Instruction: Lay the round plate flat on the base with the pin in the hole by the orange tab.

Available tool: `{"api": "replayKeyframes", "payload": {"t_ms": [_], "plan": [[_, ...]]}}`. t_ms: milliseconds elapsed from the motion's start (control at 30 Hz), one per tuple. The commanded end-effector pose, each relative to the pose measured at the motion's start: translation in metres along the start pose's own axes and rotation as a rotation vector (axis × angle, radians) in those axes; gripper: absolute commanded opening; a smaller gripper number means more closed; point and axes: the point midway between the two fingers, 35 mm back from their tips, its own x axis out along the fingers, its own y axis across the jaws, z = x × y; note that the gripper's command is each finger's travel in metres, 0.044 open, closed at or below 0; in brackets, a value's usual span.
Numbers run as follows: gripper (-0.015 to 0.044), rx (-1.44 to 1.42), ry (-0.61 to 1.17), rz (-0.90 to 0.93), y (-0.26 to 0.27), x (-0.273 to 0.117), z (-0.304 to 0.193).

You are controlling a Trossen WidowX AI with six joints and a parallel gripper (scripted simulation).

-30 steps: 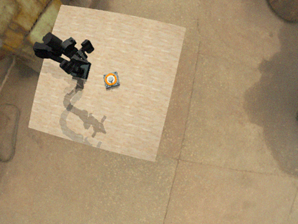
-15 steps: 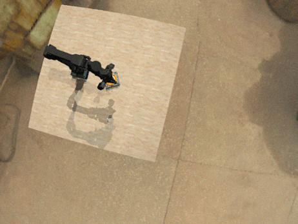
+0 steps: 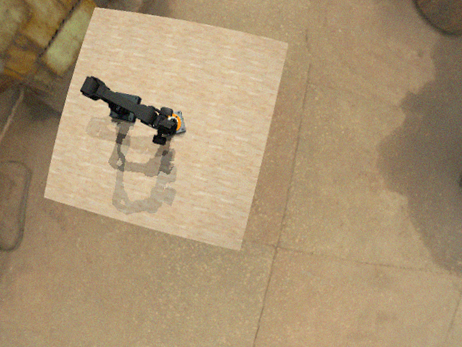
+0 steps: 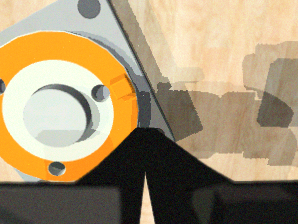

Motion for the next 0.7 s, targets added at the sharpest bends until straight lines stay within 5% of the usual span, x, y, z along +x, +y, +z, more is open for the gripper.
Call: {"api": "replayKeyframes", "payload": {"t_ms": [0,367,667], "plan": [[0.0,0.009,0.024,0.015,0.002,0.002,-0.005],[0.0,0.009,0.024,0.015,0.002,0.049,-0.006],[0.0,0.009,0.024,0.015,0.004,0.05,-0.002]]}}
